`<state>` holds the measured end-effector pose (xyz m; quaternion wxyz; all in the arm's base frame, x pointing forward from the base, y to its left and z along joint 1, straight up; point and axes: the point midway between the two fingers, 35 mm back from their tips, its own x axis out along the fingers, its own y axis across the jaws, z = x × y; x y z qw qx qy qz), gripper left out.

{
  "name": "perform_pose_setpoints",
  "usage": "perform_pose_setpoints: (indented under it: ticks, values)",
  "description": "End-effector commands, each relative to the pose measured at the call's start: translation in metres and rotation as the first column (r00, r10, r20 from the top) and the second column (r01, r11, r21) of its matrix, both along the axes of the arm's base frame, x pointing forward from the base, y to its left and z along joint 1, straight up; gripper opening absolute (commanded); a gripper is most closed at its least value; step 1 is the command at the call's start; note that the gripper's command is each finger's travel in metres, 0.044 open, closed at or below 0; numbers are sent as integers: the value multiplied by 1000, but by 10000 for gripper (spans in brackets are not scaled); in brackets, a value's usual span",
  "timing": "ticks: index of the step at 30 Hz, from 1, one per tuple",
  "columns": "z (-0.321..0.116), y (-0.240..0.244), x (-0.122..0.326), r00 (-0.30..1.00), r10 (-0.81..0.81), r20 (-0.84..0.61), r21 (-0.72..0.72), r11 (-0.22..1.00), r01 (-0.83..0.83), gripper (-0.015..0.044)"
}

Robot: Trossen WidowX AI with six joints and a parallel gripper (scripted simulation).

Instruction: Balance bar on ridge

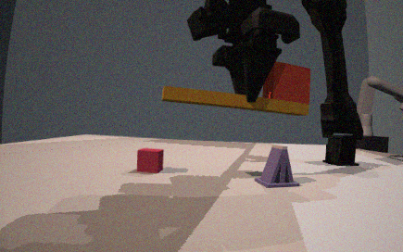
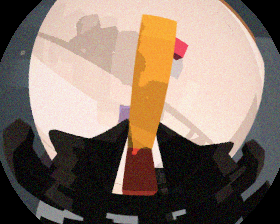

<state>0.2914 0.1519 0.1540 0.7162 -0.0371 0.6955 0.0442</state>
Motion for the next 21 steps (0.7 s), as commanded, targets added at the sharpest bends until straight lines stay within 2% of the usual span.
perform_pose_setpoints:
  ticks: [1,21]
  values:
    - [2,15,-9,1000,-7,-1,5,1000,7,0]
    - [-18,29,-16,1000,-8,-2,6,1000,8,0]
